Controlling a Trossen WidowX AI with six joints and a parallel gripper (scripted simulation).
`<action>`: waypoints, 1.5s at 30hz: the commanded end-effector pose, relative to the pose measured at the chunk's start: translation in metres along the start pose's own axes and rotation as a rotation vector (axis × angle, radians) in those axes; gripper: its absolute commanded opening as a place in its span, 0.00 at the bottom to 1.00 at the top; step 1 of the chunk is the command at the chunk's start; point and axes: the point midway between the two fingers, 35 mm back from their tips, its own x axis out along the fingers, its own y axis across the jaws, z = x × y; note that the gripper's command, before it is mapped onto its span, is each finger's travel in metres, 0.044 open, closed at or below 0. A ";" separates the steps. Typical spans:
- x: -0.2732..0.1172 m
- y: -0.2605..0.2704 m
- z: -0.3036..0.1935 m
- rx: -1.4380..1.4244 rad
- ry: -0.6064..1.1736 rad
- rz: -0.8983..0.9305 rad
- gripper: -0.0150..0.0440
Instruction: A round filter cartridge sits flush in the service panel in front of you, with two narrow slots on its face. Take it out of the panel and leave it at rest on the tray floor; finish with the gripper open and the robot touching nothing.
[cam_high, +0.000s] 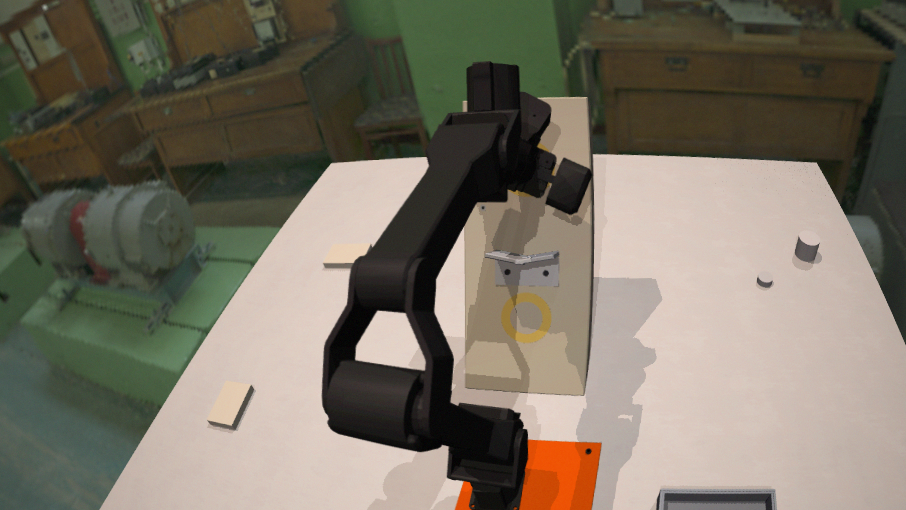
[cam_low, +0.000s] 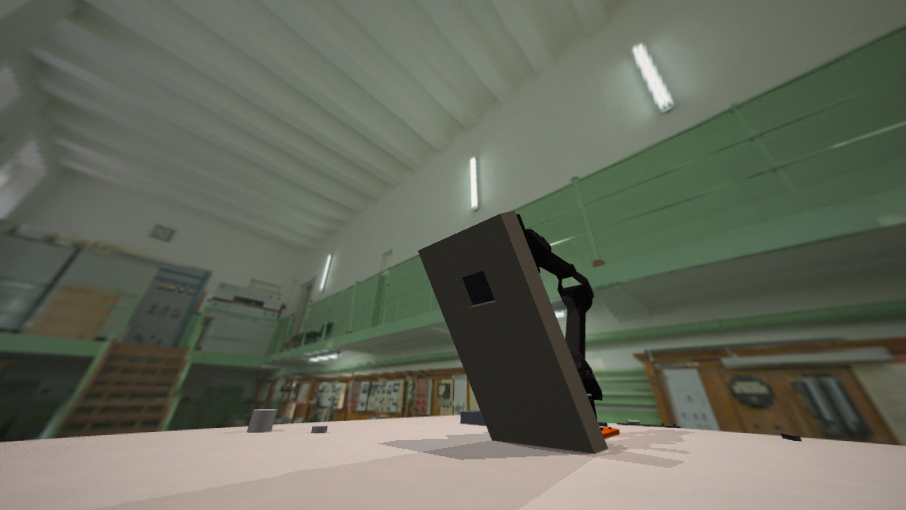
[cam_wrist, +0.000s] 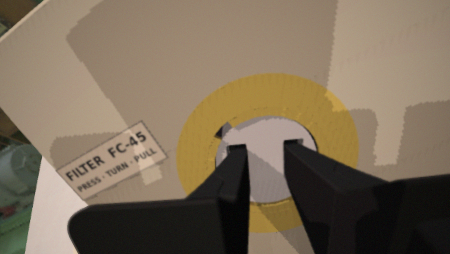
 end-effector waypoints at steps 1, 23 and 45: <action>0.006 0.000 0.000 0.169 0.005 -0.001 0.25; 0.006 0.000 0.000 0.930 0.005 -0.003 0.25; -0.072 0.000 0.000 0.859 0.009 -0.008 0.25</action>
